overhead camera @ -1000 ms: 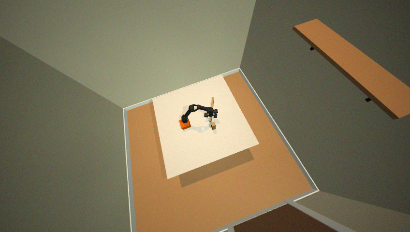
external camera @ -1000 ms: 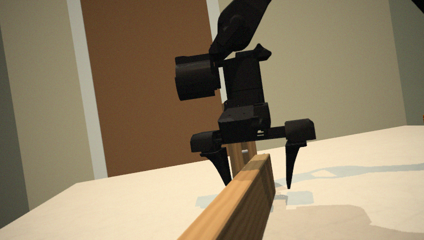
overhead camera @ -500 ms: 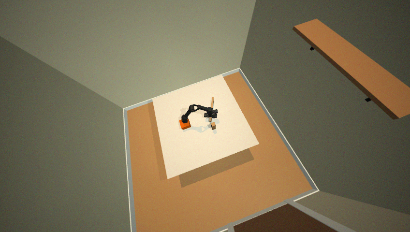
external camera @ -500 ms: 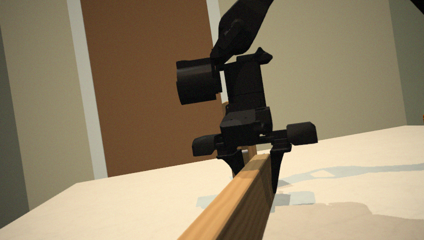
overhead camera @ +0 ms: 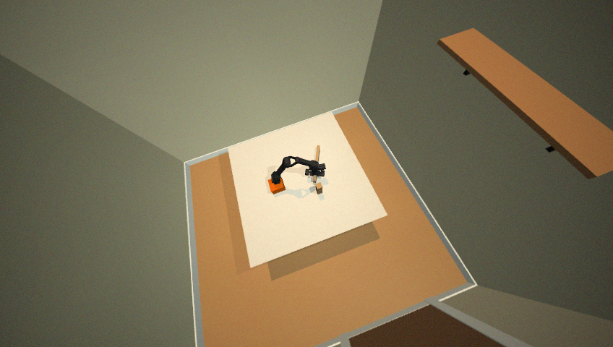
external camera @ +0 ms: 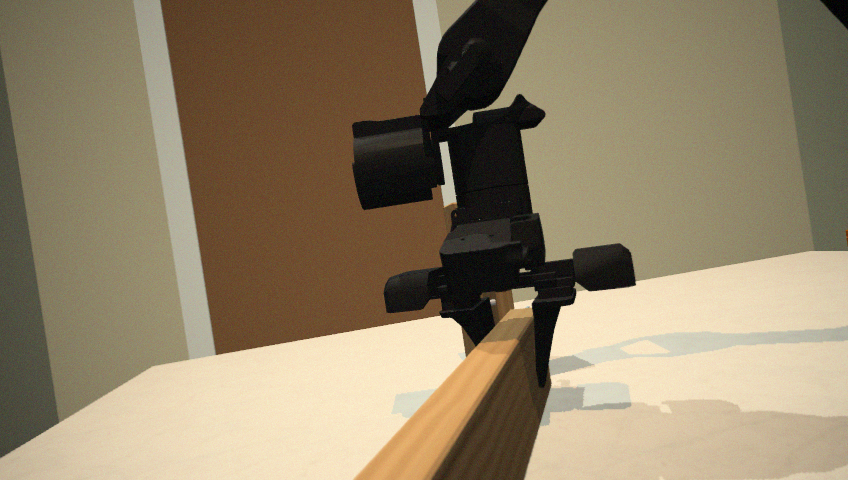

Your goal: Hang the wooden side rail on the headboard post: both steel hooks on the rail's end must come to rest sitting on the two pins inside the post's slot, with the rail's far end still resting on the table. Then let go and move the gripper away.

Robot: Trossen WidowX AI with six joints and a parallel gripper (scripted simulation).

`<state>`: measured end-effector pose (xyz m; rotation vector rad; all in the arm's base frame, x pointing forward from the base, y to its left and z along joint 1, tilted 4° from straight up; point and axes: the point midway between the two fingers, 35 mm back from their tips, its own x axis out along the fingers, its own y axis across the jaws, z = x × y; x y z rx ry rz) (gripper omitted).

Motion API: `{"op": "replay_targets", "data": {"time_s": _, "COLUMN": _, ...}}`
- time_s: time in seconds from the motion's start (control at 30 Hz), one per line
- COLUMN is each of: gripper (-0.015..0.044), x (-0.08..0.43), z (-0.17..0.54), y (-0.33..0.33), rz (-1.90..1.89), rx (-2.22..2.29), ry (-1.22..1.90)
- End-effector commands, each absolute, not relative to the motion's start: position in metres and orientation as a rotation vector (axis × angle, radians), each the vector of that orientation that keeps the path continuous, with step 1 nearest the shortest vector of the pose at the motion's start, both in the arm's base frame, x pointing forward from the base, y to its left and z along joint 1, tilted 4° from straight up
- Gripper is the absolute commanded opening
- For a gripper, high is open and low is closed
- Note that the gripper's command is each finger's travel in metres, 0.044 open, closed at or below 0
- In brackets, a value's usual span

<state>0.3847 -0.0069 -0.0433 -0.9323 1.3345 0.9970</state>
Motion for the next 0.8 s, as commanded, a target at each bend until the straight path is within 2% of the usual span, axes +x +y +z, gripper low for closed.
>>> {"op": "replay_targets", "data": {"time_s": 0.0, "gripper": 0.0000, "x": 0.3848, "z": -0.0436, "y": -0.0059, "rz": 1.000, "rx": -0.930, "ry": 1.331}}
{"op": "replay_targets", "data": {"time_s": 0.77, "gripper": 0.0000, "x": 0.3856, "z": -0.0426, "y": -0.0019, "rz": 1.149, "rx": -1.080, "ry": 1.246}}
